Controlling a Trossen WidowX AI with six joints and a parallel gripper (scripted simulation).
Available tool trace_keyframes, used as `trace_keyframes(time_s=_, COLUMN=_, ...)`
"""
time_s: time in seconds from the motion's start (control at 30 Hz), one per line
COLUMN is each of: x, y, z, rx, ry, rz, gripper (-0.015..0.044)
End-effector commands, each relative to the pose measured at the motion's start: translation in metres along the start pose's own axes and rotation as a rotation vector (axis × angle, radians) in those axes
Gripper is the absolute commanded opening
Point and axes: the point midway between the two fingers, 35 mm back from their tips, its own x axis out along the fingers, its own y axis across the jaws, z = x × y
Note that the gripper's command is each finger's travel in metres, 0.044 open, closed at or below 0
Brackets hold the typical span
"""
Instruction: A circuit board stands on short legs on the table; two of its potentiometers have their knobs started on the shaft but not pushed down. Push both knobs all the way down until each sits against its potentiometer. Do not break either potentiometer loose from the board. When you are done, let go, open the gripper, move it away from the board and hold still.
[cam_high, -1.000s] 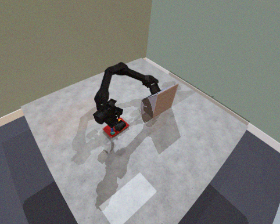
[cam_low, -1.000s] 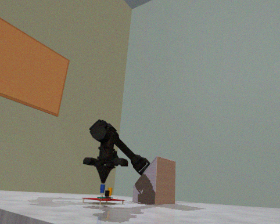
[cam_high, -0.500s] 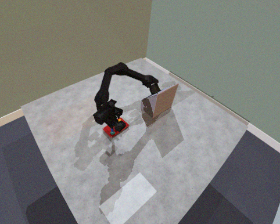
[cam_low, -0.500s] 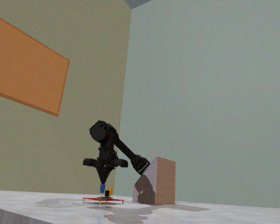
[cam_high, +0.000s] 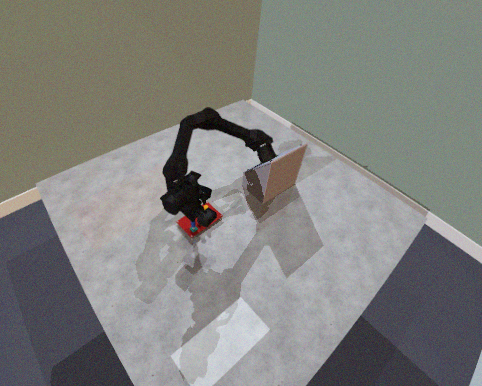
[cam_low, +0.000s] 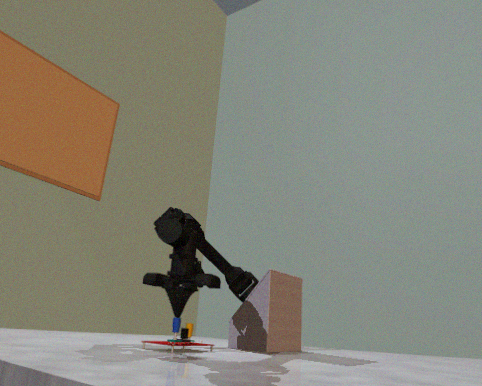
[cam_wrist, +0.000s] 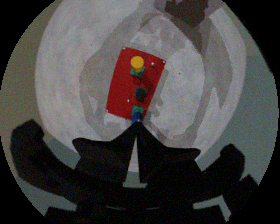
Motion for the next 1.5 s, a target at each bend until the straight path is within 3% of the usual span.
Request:
trace_keyframes(time_s=0.0, x=0.001, y=0.000, z=0.000, rx=-0.004, ry=-0.001, rz=0.004, gripper=0.0000)
trace_keyframes(time_s=1.47, x=0.013, y=0.000, z=0.001, rx=-0.004, ry=-0.002, rz=0.004, gripper=0.0000)
